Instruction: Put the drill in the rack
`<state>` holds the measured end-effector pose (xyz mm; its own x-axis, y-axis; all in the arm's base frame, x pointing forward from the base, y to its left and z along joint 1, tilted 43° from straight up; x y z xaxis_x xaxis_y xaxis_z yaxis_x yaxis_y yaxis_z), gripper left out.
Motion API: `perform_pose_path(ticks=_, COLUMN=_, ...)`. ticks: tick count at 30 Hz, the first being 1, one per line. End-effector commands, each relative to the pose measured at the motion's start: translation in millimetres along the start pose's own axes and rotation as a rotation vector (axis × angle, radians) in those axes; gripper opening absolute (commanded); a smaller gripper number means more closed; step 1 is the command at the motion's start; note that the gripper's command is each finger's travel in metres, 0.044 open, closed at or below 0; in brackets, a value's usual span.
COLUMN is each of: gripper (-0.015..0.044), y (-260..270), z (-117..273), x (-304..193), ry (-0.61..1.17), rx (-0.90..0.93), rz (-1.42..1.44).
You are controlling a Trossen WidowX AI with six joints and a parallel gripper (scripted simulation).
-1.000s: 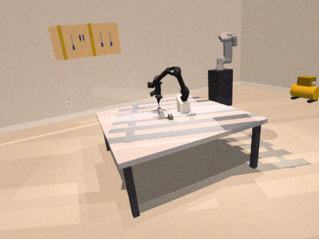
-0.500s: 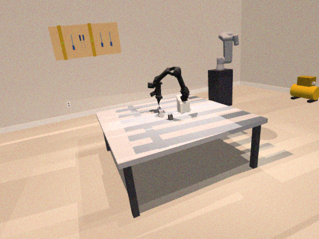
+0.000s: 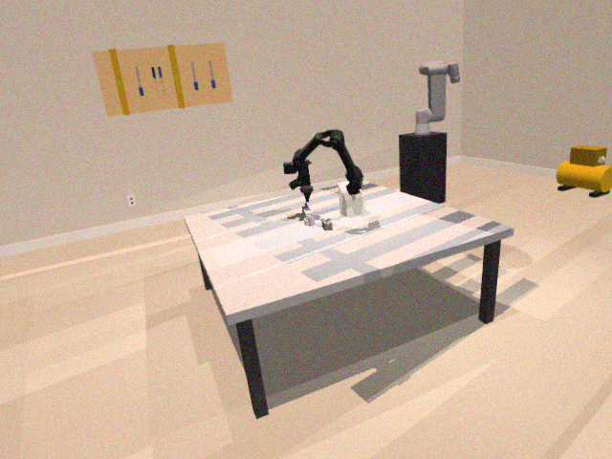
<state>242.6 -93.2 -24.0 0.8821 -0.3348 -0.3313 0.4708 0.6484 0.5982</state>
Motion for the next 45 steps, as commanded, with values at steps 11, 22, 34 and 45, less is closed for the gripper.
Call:
perform_pose_path(ticks=11, gripper=0.0440, y=47, z=33, x=10, ry=-0.037, rx=-0.034, rz=0.454)
perform_pose_path(ticks=22, gripper=0.0440, y=159, z=-27, x=-32, ry=-0.017, rx=-0.009, rz=1.583)
perform_pose_path(ticks=34, gripper=0.0440, y=159, z=-27, x=-32, ry=-0.017, rx=-0.009, rz=1.583)
perform_pose_path(ticks=45, gripper=0.0440, y=156, z=-41, x=-30, ry=-0.017, rx=-0.009, rz=1.583)
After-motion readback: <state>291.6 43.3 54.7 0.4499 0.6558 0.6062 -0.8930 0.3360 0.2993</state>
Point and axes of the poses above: the point midway between the two fingers, 35 mm back from their tips, its own z axis back along the fingers, its own y axis across the jaws, x = y × z, the point moved 5 cm from there along z, back along the fingers, and after that the axes turned 13 degrees about -z, right-handed, at the moved point
